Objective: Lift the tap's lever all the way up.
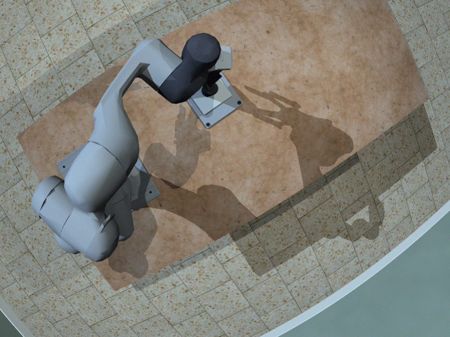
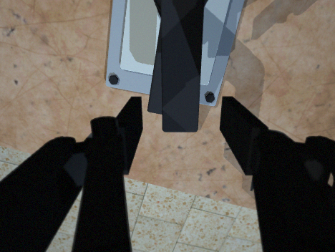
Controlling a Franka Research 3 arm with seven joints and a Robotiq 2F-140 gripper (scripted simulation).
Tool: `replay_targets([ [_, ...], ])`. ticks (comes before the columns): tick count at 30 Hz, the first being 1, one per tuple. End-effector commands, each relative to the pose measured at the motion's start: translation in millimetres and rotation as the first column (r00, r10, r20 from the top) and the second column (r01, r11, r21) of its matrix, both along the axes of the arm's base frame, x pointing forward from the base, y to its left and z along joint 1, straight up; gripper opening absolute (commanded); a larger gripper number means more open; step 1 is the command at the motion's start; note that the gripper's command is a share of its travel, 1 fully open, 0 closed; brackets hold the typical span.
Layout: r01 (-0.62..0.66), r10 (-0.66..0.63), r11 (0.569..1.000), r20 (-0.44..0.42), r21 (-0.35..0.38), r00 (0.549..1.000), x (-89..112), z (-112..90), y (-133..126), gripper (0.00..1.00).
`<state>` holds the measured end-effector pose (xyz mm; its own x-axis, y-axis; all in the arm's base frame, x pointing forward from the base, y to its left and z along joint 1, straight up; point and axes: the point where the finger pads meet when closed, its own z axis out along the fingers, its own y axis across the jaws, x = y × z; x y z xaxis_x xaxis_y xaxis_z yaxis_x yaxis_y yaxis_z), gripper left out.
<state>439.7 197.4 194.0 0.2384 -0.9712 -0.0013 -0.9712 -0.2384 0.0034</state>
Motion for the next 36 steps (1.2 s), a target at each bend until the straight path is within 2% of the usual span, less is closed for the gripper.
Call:
replay_targets([
  [1,0.002,-0.002,1.000,0.003,0.000,1.000,1.3,0.0,0.4,0.47],
  [18,0.002,-0.002,1.000,0.003,0.000,1.000,1.3,-7.1,0.4,0.47],
  [36,0.002,-0.002,1.000,0.003,0.000,1.000,1.3,-29.5,0.4,0.47],
])
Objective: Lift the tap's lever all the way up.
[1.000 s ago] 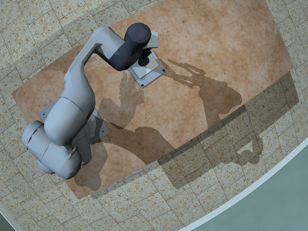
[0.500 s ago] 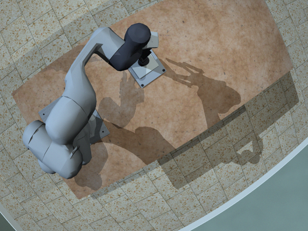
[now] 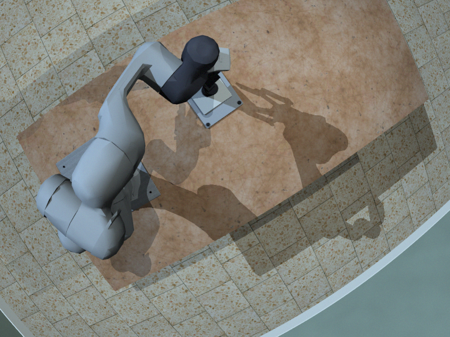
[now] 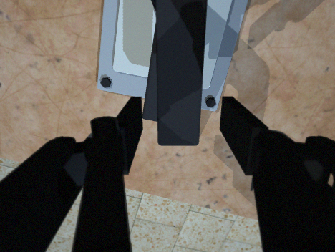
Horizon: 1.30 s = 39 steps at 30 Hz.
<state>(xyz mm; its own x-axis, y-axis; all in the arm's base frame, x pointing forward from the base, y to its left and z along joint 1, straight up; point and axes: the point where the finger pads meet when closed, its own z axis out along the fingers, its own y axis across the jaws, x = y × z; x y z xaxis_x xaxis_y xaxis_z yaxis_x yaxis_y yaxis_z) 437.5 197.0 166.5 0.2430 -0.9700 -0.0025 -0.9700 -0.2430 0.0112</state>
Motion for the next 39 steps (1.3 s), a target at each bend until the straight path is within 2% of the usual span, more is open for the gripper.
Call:
replay_targets([
  [1,0.007,-0.007,1.000,0.011,0.001,1.000,3.5,-3.4,0.8,0.47],
  [14,0.007,-0.007,1.000,0.011,0.001,1.000,3.5,-17.2,0.8,0.47],
  [39,0.007,-0.007,1.000,0.011,0.001,1.000,3.5,-20.2,0.8,0.47],
])
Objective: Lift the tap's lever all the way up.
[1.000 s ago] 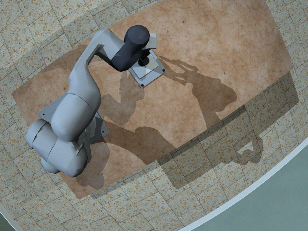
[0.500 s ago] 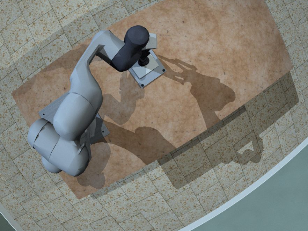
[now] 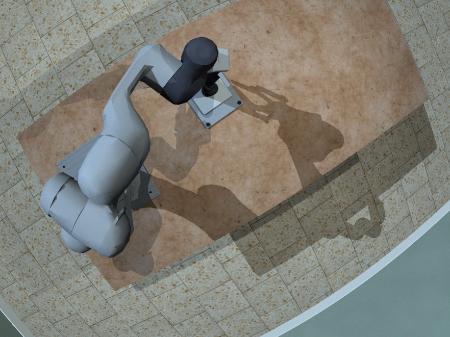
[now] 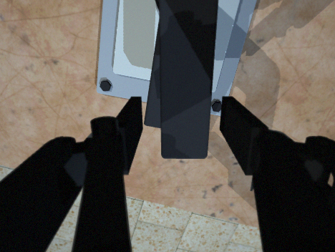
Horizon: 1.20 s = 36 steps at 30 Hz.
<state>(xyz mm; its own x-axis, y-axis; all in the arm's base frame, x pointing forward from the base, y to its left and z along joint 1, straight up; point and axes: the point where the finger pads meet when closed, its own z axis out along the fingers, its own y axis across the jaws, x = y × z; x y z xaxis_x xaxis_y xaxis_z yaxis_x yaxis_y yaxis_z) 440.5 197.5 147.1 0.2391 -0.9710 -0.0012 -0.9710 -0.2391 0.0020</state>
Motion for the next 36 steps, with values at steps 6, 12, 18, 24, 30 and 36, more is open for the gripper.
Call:
replay_targets([
  [6,0.002,-0.002,1.000,0.002,0.000,1.000,0.4,-0.8,0.3,0.47],
  [12,0.002,-0.002,1.000,0.002,0.000,1.000,0.4,-0.8,0.3,0.47],
  [18,0.002,-0.002,1.000,0.002,0.000,1.000,0.4,-0.8,0.3,0.47],
  [24,0.002,-0.002,1.000,0.002,0.000,1.000,0.4,-0.8,0.3,0.47],
  [30,0.002,-0.002,1.000,0.002,0.000,1.000,0.4,-0.8,0.3,0.10],
  [36,0.002,-0.002,1.000,0.002,0.000,1.000,0.4,-0.8,0.3,0.10],
])
